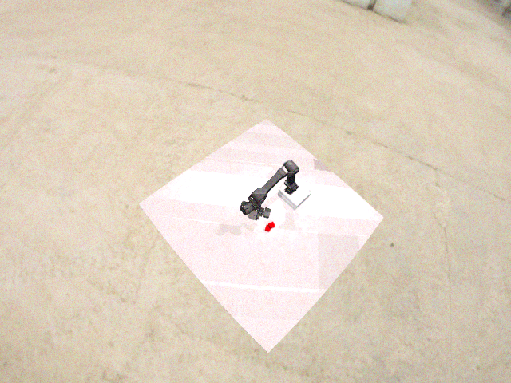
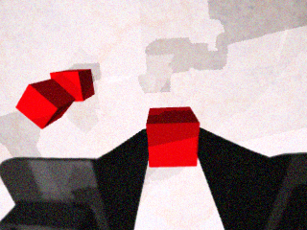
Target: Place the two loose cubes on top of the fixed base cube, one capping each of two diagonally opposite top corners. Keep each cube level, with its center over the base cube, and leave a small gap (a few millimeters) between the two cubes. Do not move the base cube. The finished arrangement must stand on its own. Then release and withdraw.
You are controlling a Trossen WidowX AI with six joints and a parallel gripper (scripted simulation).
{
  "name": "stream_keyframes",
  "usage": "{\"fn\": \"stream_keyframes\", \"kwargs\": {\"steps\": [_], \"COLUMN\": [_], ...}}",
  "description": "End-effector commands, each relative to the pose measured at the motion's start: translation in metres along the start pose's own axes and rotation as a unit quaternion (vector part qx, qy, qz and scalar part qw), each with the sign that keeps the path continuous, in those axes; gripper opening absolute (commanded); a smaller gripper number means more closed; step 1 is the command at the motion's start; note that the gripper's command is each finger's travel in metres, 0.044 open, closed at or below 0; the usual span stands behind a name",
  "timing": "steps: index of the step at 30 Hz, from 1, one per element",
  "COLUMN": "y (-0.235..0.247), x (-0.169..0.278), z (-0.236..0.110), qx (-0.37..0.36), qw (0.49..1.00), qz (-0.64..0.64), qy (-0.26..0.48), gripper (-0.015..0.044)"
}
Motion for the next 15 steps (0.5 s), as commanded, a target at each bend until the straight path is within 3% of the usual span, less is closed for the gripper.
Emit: {"fn": "stream_keyframes", "kwargs": {"steps": [1, 15], "y": [0.0, 0.011], "x": [0.0, -0.002], "z": [-0.014, -0.03], "qx": [0.002, 0.001], "qw": [1.0, 0.999], "qz": [-0.004, 0.04], "qy": [-0.006, -0.006], "gripper": [0.0105, 0.0105]}}
Point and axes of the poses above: the point midway between the two fingers, 35 mm back from their tips, its own z axis out along the fingers, its own y axis across the jaws, x = y × z, the point moved 3 cm from there along -z, back along the fingers, and after that the axes turned 7 degrees about z, right-handed, at the moved point
